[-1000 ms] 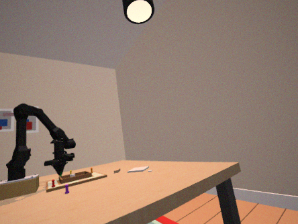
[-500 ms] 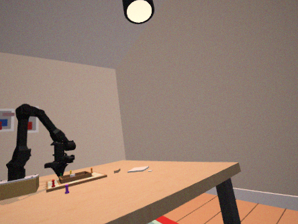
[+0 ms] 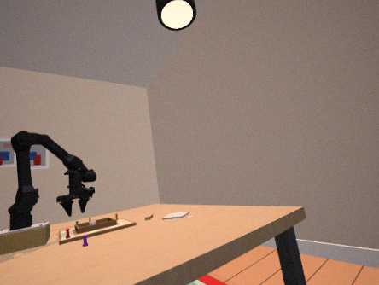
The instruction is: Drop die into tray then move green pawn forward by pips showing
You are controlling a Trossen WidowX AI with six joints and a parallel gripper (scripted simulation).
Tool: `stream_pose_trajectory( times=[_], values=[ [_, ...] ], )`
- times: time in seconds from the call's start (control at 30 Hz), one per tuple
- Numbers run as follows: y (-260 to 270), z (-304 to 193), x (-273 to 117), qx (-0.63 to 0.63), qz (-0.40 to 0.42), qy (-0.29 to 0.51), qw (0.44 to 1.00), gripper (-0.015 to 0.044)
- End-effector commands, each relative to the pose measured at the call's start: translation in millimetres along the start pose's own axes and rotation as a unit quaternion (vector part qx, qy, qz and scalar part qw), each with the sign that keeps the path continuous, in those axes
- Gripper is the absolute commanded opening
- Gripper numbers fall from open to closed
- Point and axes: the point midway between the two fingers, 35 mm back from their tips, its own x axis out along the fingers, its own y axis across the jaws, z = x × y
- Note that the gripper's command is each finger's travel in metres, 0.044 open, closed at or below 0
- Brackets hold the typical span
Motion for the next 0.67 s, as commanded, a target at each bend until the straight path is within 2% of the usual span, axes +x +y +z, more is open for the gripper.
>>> stream_pose_trajectory(
  times=[0.0,0.33,0.63],
  values=[
    [-17,15,-17,-0.056,-0.003,-0.002,0.998,0.0440],
    [-98,44,-74,-0.313,-0.007,-0.001,0.950,0.0440],
    [-96,43,-72,-0.303,-0.006,0.000,0.953,0.0440]
  ],
)
